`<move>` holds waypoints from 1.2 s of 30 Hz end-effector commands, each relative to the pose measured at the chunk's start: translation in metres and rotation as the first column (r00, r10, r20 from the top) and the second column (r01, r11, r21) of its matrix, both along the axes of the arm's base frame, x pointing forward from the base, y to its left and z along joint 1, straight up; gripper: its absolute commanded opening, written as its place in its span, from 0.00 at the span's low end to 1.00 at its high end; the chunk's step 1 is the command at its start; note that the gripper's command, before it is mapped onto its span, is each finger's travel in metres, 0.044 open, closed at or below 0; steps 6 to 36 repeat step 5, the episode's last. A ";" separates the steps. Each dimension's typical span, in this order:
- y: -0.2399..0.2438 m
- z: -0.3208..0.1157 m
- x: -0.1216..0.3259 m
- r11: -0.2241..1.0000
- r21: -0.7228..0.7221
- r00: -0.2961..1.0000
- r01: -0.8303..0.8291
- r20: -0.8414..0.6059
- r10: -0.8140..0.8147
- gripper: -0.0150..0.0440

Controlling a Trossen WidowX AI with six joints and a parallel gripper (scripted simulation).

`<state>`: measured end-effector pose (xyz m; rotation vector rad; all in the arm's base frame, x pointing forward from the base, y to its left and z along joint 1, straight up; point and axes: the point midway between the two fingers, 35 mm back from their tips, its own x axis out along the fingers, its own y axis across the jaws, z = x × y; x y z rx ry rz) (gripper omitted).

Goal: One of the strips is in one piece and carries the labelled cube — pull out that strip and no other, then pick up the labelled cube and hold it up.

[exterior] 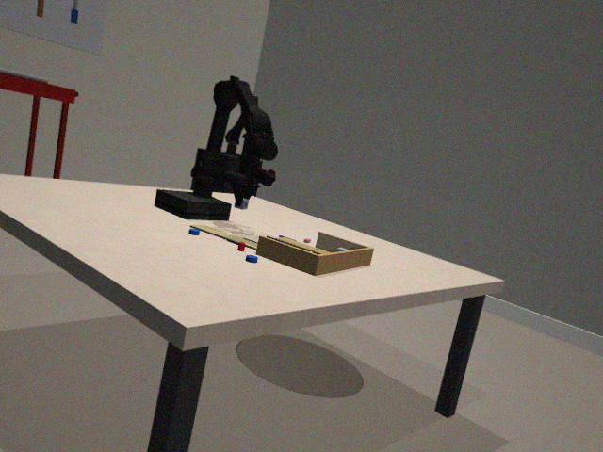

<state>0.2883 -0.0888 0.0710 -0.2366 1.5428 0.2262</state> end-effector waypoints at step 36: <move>0.000 0.002 0.001 1.000 -0.002 1.000 0.004 0.005 -0.004 0.25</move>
